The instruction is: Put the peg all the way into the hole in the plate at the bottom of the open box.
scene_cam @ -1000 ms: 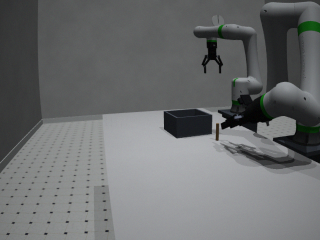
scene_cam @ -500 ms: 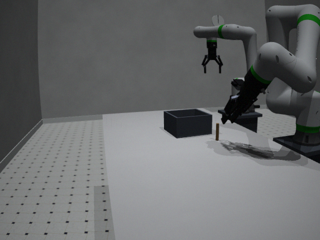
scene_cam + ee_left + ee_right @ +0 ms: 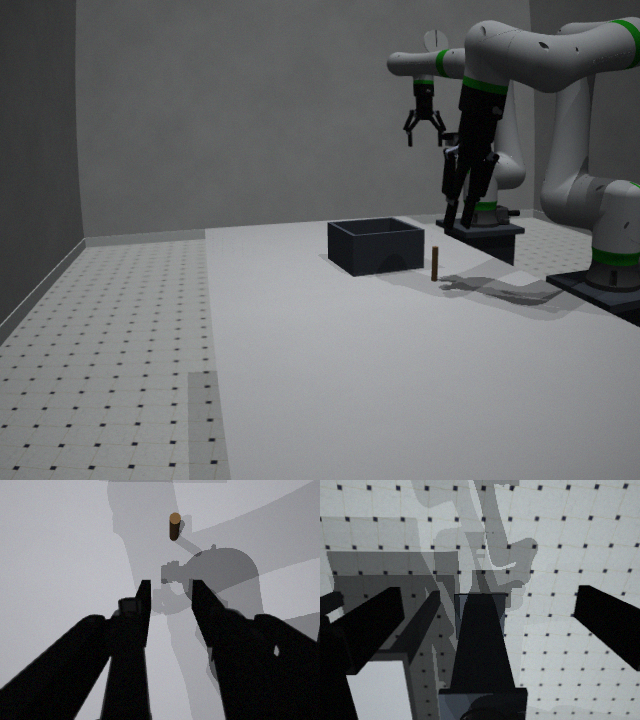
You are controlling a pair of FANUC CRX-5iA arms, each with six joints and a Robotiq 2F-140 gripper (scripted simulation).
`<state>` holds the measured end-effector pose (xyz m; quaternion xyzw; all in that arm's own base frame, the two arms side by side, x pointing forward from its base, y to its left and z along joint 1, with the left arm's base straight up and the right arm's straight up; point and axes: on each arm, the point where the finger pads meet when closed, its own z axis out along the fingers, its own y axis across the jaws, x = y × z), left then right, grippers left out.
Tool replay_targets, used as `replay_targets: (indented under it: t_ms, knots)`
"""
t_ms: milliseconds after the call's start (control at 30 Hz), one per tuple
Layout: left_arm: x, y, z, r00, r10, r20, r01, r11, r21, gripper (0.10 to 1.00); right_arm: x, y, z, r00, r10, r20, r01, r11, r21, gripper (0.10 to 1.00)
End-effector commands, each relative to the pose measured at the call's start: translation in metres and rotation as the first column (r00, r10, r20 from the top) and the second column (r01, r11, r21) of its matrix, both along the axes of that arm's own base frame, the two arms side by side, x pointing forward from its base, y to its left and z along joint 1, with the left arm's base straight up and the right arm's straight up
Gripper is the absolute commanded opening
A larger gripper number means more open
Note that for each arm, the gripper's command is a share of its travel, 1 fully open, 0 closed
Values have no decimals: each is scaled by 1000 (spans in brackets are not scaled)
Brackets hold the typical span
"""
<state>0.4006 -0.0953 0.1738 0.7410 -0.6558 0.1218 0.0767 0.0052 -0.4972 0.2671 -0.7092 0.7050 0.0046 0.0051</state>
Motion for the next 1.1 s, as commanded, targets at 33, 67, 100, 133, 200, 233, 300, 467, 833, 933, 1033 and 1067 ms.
replay_targets:
  t_ms: [33, 67, 100, 133, 200, 233, 300, 467, 833, 933, 1033, 1067]
  knots:
    - [0, -2, 15, 998, 13, -56, -3, 985, 175, 327, -2, -3, 5, 1000, 0, -1, 0, 1000, -14, 1000]
    - [-1, -3, 16, 998, 14, -60, -2, 981, 192, 327, -2, -3, 5, 1000, 0, -1, 0, 1000, -14, 1000]
    - [-1, -3, 17, 998, 14, -62, -1, 978, 207, 327, -2, -3, 5, 1000, 0, -1, 0, 1000, -14, 1000]
    - [-1, -3, 18, 998, 15, -64, -1, 976, 220, 327, -2, -3, 5, 1000, 0, -1, 0, 1000, -14, 1000]
    - [-1, -3, 18, 998, 15, -64, -1, 976, 220, 327, -2, -3, 5, 1000, 0, -1, 0, 1000, -14, 1000]
    - [-1, -3, 19, 998, 16, -66, 0, 973, 231, 327, -2, -3, 5, 1000, 0, -1, 0, 1000, -14, 1000]
    - [-1, -3, 21, 998, 18, -67, 0, 968, 249, 327, -2, -3, 5, 1000, 0, -1, 0, 1000, -14, 1000]
    - [-1, -3, 23, 997, 20, -68, -1, 963, 269, 327, -2, -3, 5, 1000, 0, -1, 0, 1000, -14, 1000]
    - [12, -79, -8, 997, 27, -69, -8, 963, 268, 327, -2, -3, 5, 1000, 0, -1, 0, 1000, -14, 1000]
    - [13, -100, -17, 997, 27, -69, -8, 963, 268, 327, -2, -3, 5, 1000, 0, -1, 0, 1000, -14, 1000]
    - [13, -100, -17, 997, 27, -69, -8, 963, 268, 327, -2, -3, 5, 1000, 0, -1, 0, 1000, -14, 1000]
    - [13, -100, -17, 997, 27, -69, -8, 963, 268, 327, -2, -3, 5, 1000, 0, -1, 0, 1000, -14, 1000]
